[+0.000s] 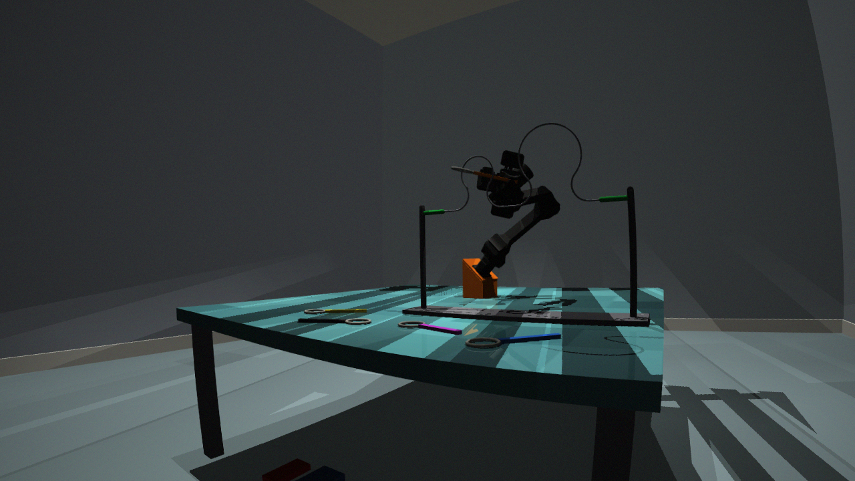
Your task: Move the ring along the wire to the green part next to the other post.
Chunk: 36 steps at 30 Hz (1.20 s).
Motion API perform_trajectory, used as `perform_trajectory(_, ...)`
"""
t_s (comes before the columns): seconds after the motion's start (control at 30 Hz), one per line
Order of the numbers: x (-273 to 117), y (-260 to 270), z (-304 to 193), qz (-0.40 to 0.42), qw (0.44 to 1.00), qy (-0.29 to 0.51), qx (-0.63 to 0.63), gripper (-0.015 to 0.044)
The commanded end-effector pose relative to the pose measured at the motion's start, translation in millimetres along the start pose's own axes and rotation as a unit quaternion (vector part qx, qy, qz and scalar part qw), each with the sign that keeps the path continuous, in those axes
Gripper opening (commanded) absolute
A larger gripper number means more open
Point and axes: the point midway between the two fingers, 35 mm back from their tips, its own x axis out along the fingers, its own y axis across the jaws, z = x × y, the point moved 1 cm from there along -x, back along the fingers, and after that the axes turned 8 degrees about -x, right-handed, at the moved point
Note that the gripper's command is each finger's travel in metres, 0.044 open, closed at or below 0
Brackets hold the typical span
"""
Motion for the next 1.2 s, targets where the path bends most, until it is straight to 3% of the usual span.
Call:
perform_trajectory(0.0, 0, 4, 2, 0.019, 0.999, -0.009, 0.037, -0.015)
perform_trajectory(1.17, 0, 35, 13, 0.16, 0.938, -0.061, 0.301, -0.015)
